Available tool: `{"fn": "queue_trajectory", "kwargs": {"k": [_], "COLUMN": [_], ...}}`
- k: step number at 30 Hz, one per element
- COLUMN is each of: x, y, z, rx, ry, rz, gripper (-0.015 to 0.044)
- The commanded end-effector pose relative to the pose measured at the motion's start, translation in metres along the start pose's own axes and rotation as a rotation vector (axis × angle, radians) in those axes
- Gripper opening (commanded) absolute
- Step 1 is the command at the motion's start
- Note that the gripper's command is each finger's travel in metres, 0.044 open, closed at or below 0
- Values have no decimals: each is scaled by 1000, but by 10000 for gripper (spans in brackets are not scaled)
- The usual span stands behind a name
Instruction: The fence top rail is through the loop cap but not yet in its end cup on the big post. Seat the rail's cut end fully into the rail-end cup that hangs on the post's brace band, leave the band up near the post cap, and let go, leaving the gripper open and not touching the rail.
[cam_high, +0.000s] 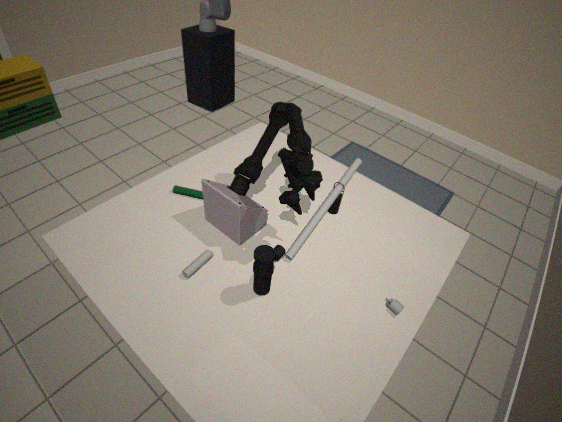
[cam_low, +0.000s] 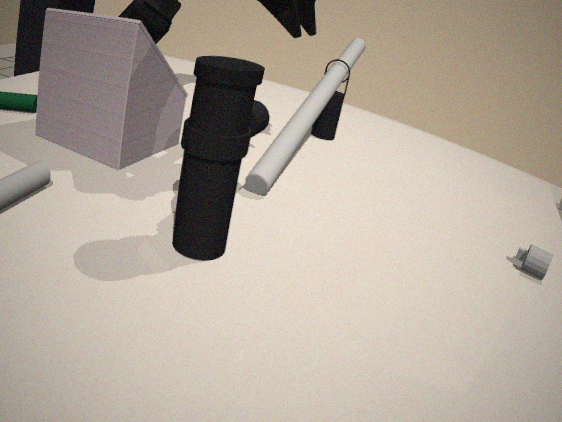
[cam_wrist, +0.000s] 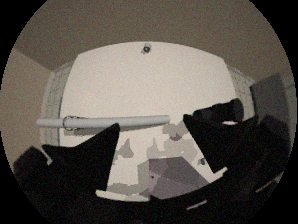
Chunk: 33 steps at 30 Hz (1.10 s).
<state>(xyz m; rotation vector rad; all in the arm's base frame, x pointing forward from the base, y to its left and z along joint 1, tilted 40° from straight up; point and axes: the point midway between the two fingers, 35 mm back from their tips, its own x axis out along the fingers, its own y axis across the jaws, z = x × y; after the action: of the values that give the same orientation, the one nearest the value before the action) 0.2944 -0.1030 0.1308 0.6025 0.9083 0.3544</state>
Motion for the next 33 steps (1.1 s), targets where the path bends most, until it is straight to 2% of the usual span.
{"fn": "queue_trajectory", "kwargs": {"k": [1,4,9,18,33], "x": [0,10,35,71,72], "y": [4,8,20,44,44], "z": [2,0,-7,-26,-27], "rx": [-31,-205,-670,-1466,-1482], "ry": [9,67,212,397,400], "rz": [3,16,96,390,398], "gripper": [440,440,440,440,440]}}
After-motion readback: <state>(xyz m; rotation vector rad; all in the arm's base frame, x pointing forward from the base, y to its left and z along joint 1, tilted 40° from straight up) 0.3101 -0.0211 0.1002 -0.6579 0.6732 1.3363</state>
